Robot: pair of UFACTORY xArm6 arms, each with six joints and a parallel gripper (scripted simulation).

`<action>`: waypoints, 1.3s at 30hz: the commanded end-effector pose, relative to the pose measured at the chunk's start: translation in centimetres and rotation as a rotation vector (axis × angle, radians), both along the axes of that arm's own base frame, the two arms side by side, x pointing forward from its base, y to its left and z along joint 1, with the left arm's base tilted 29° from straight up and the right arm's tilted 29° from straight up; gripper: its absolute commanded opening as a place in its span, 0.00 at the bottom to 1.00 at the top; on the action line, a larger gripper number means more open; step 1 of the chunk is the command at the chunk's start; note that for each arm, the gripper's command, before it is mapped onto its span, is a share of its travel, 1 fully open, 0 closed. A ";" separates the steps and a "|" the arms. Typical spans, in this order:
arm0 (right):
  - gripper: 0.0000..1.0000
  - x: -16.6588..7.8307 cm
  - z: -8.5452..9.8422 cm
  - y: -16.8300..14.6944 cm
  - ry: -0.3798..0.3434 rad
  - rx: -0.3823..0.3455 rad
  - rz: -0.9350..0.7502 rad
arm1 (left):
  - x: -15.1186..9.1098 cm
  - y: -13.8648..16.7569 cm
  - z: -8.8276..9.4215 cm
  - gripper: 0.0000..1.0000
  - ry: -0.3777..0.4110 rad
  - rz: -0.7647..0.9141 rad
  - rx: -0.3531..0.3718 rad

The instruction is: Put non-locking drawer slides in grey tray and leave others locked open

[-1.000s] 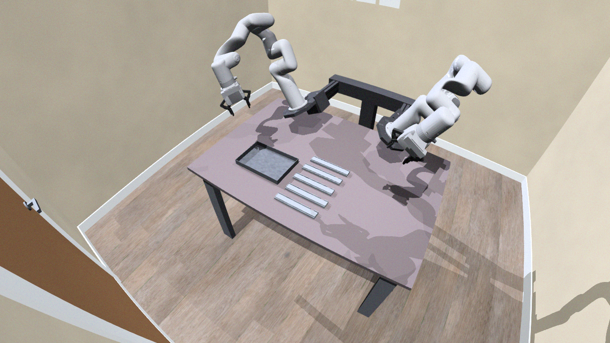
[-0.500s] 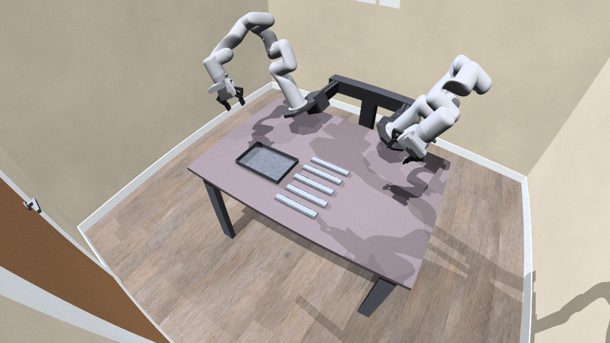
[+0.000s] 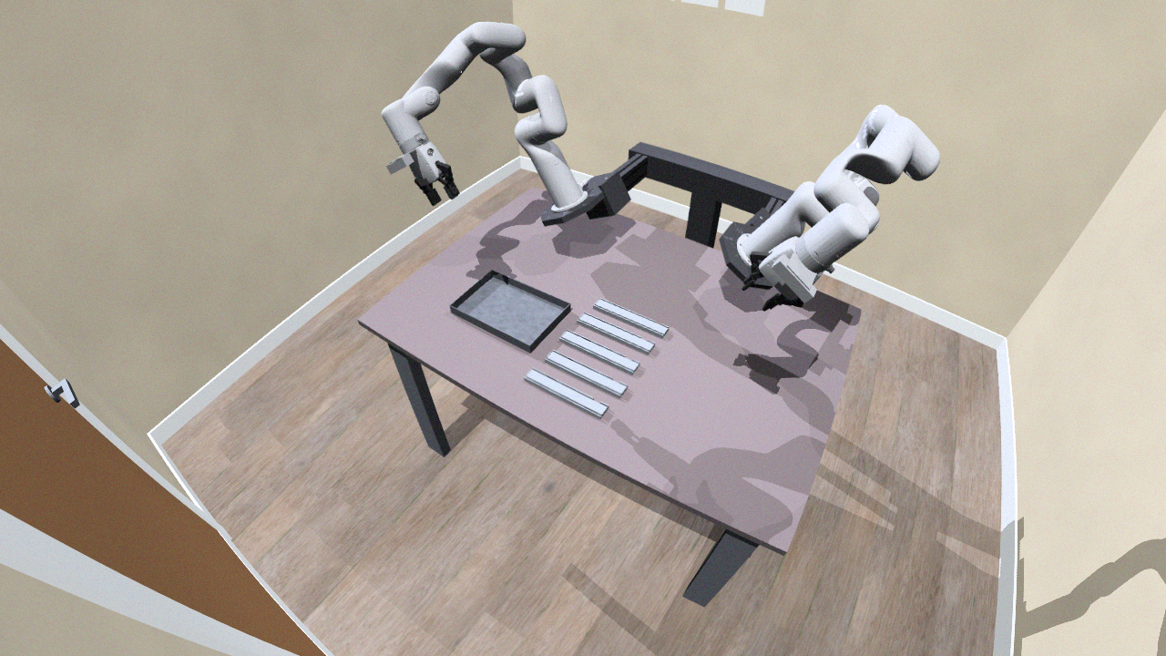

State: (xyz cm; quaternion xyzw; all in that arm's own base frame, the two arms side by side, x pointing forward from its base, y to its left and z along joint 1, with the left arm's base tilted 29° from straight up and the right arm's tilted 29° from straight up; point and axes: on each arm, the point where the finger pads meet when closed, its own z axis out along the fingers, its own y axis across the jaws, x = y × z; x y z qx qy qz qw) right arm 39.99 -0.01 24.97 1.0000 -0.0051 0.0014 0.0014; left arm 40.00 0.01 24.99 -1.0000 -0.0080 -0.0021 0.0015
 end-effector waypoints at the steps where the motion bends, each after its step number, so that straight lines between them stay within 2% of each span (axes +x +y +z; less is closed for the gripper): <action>1: 1.00 0.1 0.2 0.0 -0.021 -0.013 -0.060 | 0.1 0.0 0.2 0.00 -0.019 0.053 0.012; 9: 1.00 0.1 0.1 0.1 -0.068 -0.050 -0.225 | 0.1 -0.1 0.1 0.00 -0.065 0.215 0.046; 21: 1.00 0.0 0.0 0.2 -0.213 -0.159 -0.738 | 0.1 -0.2 0.1 0.00 -0.209 0.727 0.148; 23: 1.00 0.0 0.0 0.2 -0.213 -0.159 -0.738 | 0.1 -0.2 0.1 0.00 -0.209 0.727 0.148; 24: 1.00 0.0 0.0 0.2 -0.246 -0.189 -0.850 | 0.1 -0.3 0.1 0.00 -0.242 0.840 0.177; 38: 1.00 0.0 -0.1 0.4 -0.393 -0.298 -1.375 | 0.0 -0.4 0.0 0.00 -0.388 1.370 0.276; 39: 1.00 0.0 -0.1 0.4 -0.393 -0.298 -1.375 | 0.0 -0.4 0.0 0.00 -0.388 1.370 0.276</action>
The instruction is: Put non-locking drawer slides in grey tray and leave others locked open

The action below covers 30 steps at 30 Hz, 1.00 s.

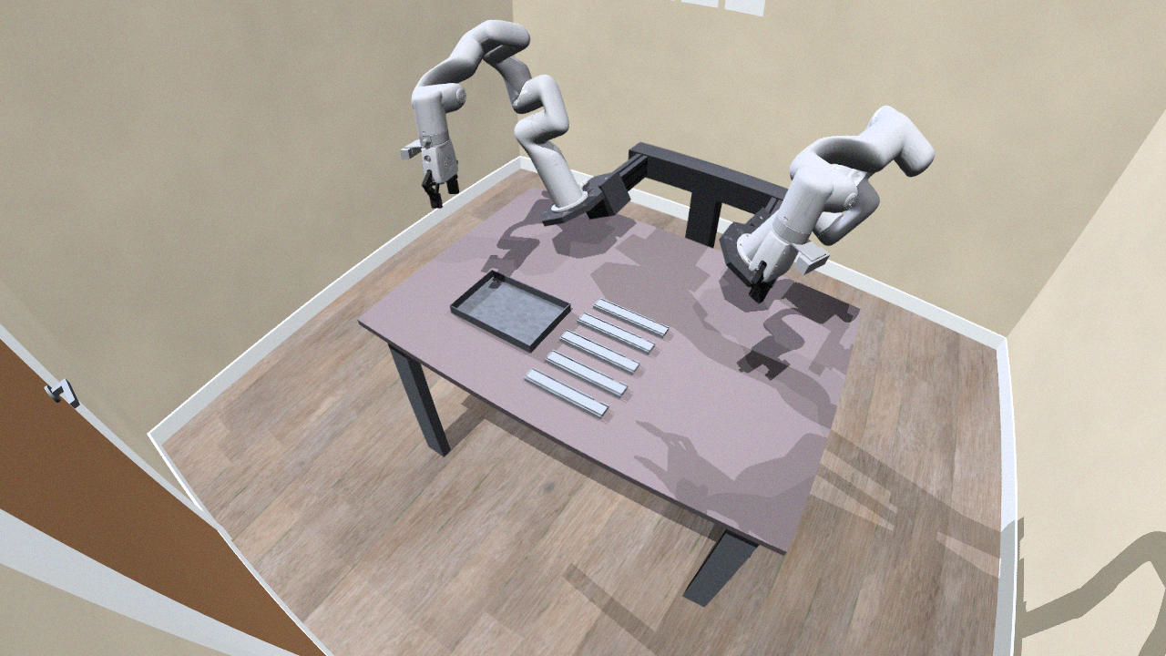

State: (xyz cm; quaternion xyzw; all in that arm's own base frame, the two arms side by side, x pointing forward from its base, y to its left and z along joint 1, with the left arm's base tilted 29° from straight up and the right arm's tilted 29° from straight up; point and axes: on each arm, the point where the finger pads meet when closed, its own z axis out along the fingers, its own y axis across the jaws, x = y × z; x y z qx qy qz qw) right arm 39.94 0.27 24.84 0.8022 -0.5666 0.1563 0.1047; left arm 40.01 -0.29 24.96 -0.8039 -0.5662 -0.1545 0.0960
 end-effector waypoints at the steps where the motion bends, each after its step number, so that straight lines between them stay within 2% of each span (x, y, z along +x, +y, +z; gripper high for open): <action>1: 1.00 0.0 0.0 0.1 -0.035 -0.072 -0.180 | 0.0 -0.1 0.1 0.00 -0.036 0.181 0.069; 2: 1.00 0.0 0.0 0.1 -0.053 -0.100 -0.267 | 0.0 -0.1 0.1 0.00 -0.060 0.295 0.103; 4: 1.00 0.0 0.0 0.1 -0.061 -0.106 -0.297 | 0.0 -0.1 0.1 0.00 -0.070 0.334 0.111; 12: 1.00 0.0 0.0 0.1 -0.065 -0.109 -0.313 | 0.0 -0.1 0.1 0.00 -0.079 0.370 0.118; 13: 0.67 -0.1 -0.1 0.2 -0.065 -0.109 -0.313 | 0.0 -0.2 -0.1 0.00 -0.079 0.370 0.118; 18: 0.67 -0.3 -0.7 0.5 -0.065 -0.109 -0.313 | -0.3 -0.5 -0.8 0.00 -0.079 0.370 0.118; 24: 0.67 -1.5 -3.1 1.7 -0.065 -0.109 -0.313 | -1.3 -1.7 -4.0 0.00 -0.079 0.370 0.118; 30: 0.67 -3.5 -7.3 3.9 -0.065 -0.109 -0.313 | -3.1 -3.8 -9.6 0.00 -0.079 0.370 0.118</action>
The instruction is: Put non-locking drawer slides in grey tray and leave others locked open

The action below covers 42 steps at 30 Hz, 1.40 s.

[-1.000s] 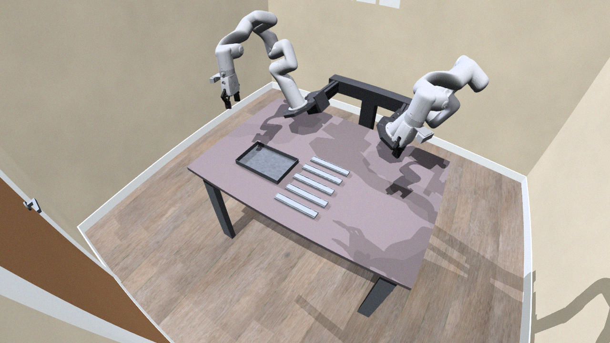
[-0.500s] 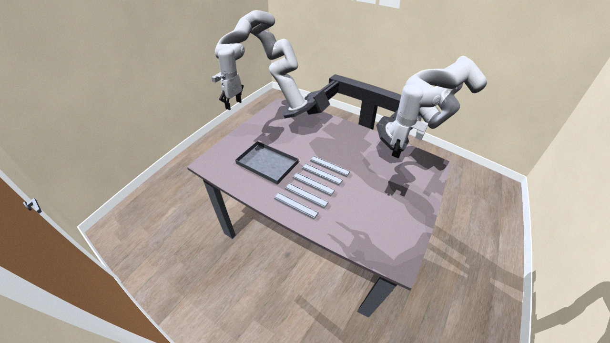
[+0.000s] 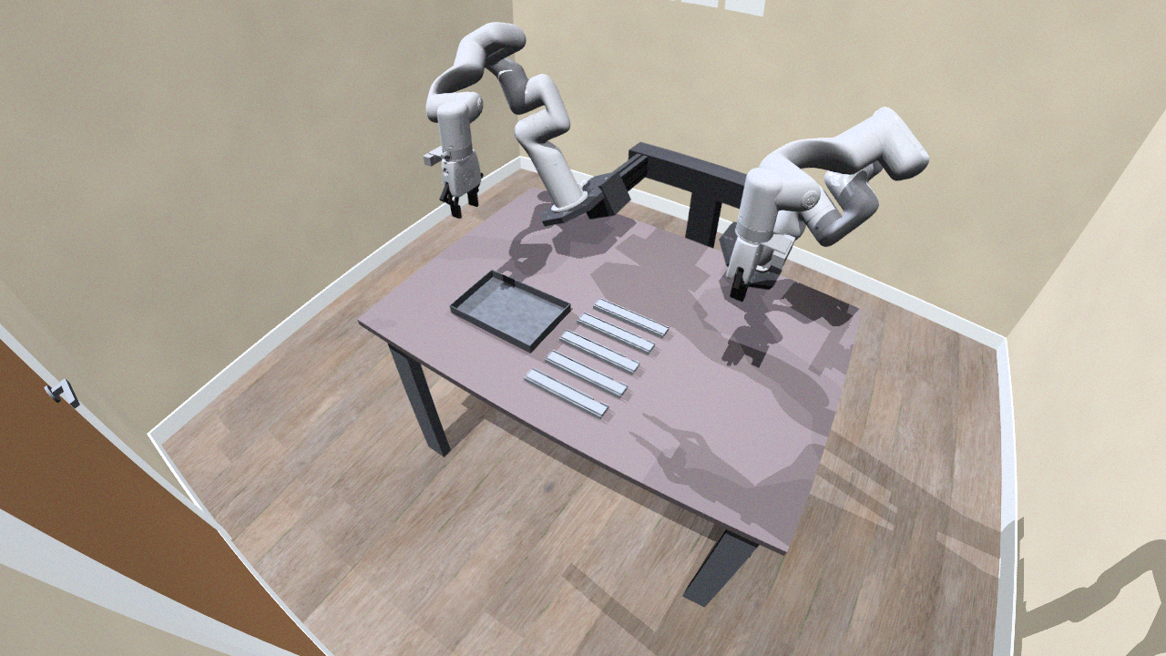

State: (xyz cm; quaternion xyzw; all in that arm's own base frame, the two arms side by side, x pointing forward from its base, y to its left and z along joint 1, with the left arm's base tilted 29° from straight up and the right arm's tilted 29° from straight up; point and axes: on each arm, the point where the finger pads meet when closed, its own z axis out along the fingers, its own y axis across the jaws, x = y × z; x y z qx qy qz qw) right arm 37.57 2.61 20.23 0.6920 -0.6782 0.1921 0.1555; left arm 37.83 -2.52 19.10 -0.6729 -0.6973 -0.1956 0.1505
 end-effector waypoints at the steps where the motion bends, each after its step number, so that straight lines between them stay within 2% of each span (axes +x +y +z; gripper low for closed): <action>1: 0.67 -1.6 -3.5 2.0 -0.007 0.001 0.001 | -1.4 -2.0 -4.9 0.00 -0.008 -0.001 0.000; 3: 0.67 -2.5 -5.4 2.9 -0.007 0.001 0.001 | -2.2 -2.9 -7.3 0.00 -0.008 -0.001 0.000; 5: 0.67 -2.5 -5.4 2.9 -0.007 0.001 0.001 | -2.2 -2.9 -7.3 0.00 -0.008 -0.001 0.000; 11: 0.67 -5.7 -12.0 6.3 -0.006 0.001 0.001 | -4.6 -5.8 -14.8 0.00 -0.008 -0.001 0.000; 20: 0.67 -10.3 -20.9 10.9 -0.006 0.002 0.001 | -7.9 -9.3 -24.2 0.00 -0.007 -0.001 -0.001; 22: 0.67 -10.3 -20.9 10.9 -0.006 0.002 0.001 | -7.9 -9.3 -24.2 0.00 -0.007 -0.001 -0.001; 23: 0.67 -11.3 -23.3 12.2 -0.006 0.002 0.001 | -8.4 -10.0 -26.0 0.00 -0.007 -0.001 -0.001; 26: 0.67 -12.7 -25.8 13.4 -0.006 0.002 0.001 | -9.1 -10.8 -28.1 0.00 -0.007 -0.001 -0.001; 31: 0.67 -15.0 -30.4 15.7 -0.005 0.002 0.001 | -9.7 -11.5 -30.0 0.00 -0.007 -0.001 -0.001; 36: 0.67 -16.9 -34.7 18.0 -0.005 0.002 0.001 | -9.8 -11.6 -30.2 0.00 -0.007 -0.001 -0.001; 42: 0.67 -17.8 -36.5 18.9 -0.005 0.002 0.001 | -9.8 -11.6 -30.2 0.00 -0.007 -0.001 -0.001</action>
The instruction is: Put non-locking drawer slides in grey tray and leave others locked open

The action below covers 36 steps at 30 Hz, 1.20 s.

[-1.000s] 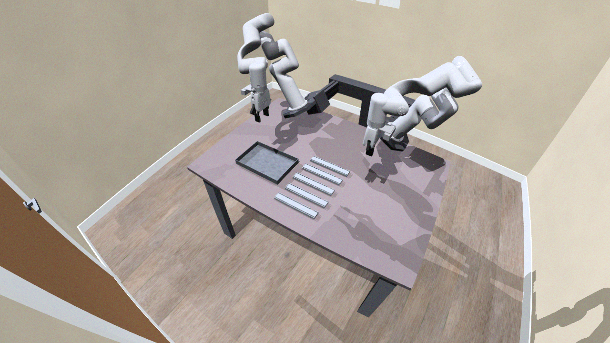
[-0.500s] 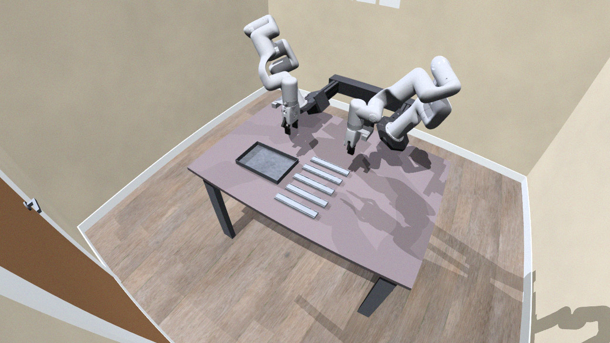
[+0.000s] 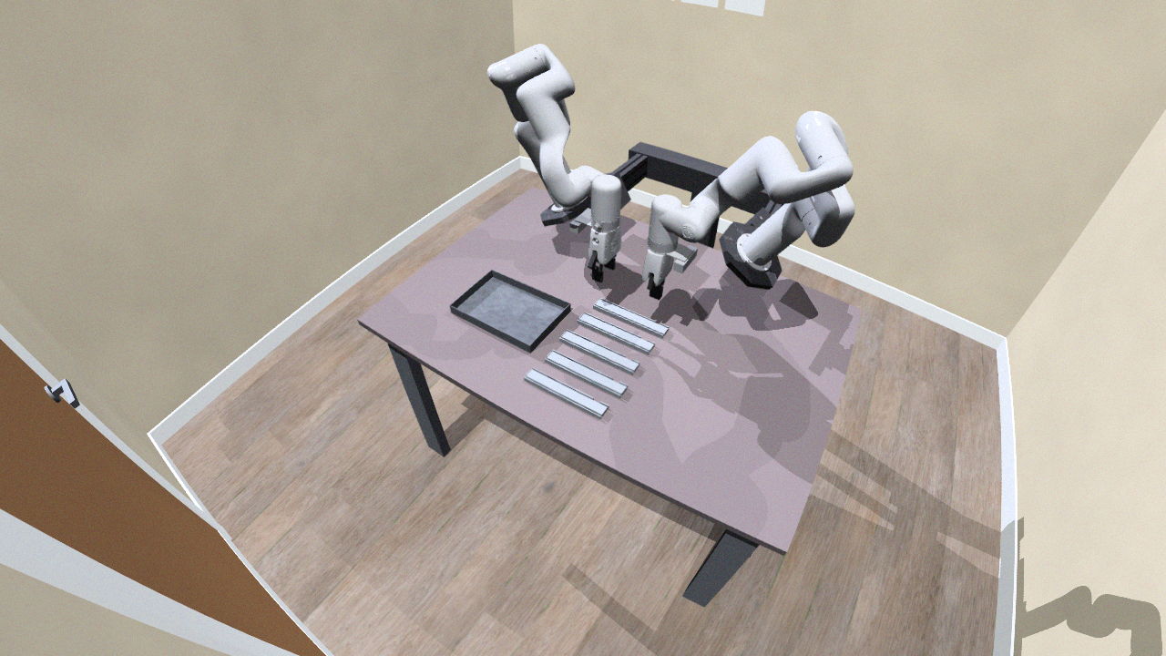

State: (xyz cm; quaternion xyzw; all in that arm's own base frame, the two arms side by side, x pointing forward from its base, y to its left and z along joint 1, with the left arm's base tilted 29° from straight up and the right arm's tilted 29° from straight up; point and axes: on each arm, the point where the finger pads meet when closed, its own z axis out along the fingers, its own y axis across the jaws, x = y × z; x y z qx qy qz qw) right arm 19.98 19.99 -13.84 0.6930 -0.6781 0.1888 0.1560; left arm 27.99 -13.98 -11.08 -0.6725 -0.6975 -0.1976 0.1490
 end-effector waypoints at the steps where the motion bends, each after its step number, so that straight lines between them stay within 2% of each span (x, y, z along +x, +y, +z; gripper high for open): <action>1: 0.67 -0.3 -2.7 1.7 -0.011 -0.002 0.001 | 0.1 -0.1 0.0 0.00 -0.002 -0.001 -0.002; 14: 0.67 -0.5 -4.0 1.5 -0.011 -0.002 0.001 | 0.1 -0.1 0.0 0.00 -0.002 -0.001 -0.002; 29: 0.67 -0.1 -9.8 -1.6 -0.011 -0.002 0.001 | 0.1 -0.1 0.0 0.00 -0.002 -0.001 -0.002; 36: 0.67 -0.1 -11.0 -2.3 -0.011 -0.002 0.001 | 0.1 -0.1 0.0 0.00 -0.002 -0.001 -0.002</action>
